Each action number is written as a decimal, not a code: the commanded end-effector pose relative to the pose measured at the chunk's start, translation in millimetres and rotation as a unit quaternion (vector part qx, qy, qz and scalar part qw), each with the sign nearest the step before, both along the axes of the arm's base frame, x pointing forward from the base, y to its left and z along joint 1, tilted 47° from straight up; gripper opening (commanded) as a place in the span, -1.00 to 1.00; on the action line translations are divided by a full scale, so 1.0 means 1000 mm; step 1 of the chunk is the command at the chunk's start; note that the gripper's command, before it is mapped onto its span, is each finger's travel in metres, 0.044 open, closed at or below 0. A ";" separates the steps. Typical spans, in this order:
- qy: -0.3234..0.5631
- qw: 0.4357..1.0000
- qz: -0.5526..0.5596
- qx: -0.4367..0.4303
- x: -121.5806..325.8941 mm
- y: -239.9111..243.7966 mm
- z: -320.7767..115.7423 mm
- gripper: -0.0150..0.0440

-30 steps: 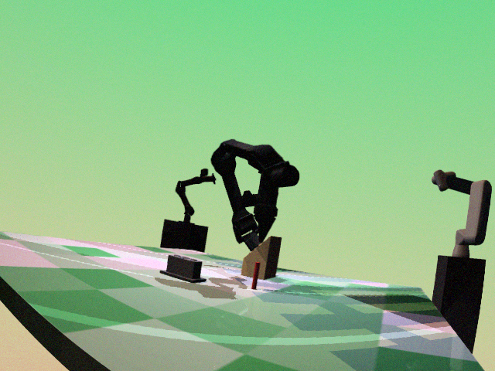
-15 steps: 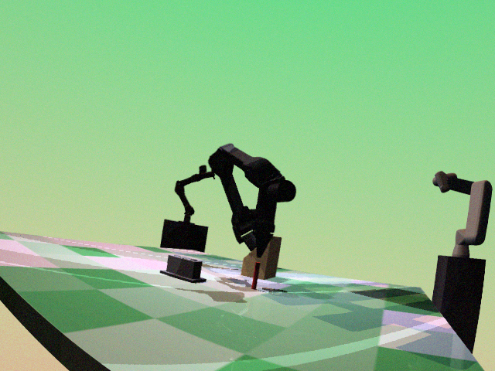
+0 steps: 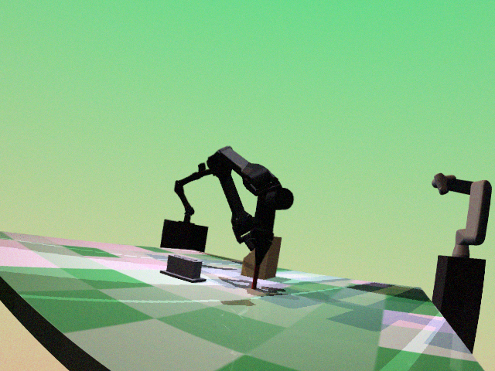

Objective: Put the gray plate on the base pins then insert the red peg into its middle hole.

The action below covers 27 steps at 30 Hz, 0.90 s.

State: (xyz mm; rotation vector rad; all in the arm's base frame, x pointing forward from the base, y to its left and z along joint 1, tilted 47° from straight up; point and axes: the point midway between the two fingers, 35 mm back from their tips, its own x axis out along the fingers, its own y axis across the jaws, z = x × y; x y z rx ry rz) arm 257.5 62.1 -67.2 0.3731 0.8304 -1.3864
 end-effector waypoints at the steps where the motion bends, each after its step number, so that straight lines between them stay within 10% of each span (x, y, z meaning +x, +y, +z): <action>1: 0.004 1.000 0.003 -0.004 -0.001 -0.006 -0.006 1.00; 19: 0.003 1.000 0.002 -0.006 -0.004 -0.026 -0.023 1.00; 27: 0.003 1.000 0.002 -0.006 -0.004 -0.026 -0.023 0.29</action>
